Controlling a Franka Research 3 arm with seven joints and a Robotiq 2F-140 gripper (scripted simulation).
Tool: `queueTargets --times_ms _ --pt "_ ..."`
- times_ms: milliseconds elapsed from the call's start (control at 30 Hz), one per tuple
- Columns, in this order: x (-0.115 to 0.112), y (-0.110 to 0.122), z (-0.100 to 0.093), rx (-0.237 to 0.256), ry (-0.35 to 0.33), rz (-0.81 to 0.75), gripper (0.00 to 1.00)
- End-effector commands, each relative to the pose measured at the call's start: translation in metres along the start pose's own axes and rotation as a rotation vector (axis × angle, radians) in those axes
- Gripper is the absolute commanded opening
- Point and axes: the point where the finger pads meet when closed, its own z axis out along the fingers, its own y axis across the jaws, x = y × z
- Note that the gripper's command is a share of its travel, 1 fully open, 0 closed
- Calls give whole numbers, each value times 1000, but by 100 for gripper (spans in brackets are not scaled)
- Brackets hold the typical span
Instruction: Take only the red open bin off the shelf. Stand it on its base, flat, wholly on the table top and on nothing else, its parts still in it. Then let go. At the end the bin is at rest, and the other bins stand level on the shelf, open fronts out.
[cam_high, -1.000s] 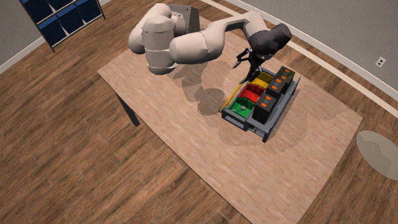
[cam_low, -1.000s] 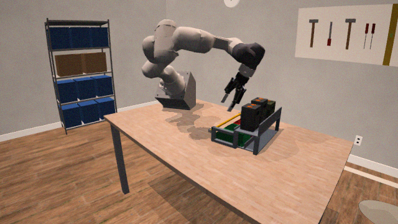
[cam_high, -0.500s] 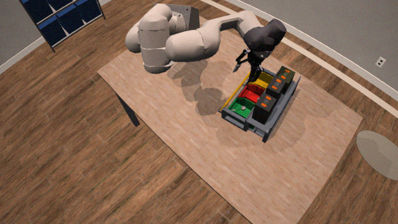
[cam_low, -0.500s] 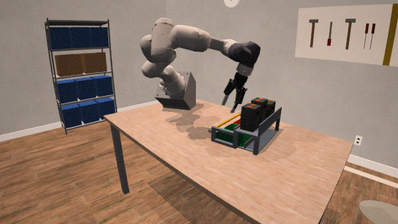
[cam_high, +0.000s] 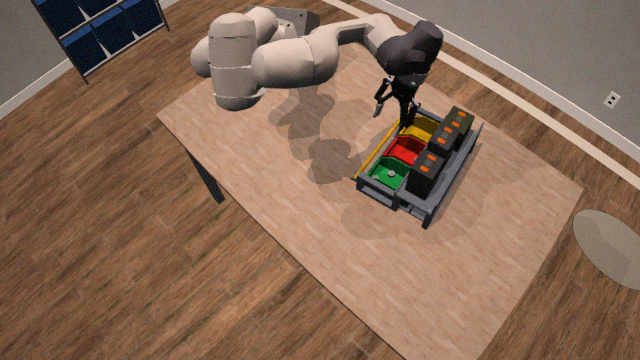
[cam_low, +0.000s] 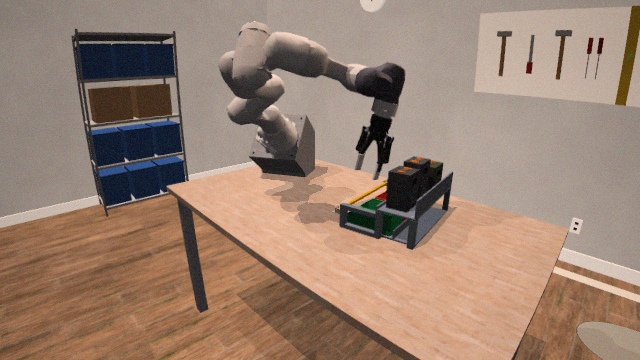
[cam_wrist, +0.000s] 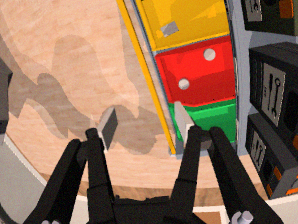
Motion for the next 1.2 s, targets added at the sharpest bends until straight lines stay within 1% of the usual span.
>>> queueTargets --times_ms 0,67,467,500,633,1167 --pt "5 0 -3 -83 52 -100 57" --pt "7 0 -4 -147 86 -174 57" --pt "7 0 -4 -147 86 -174 57" --pt "2 -2 -3 -148 73 -151 57" --pt "8 -3 -5 -191 110 -226 57" --pt "6 -4 -5 -191 109 -222 57"
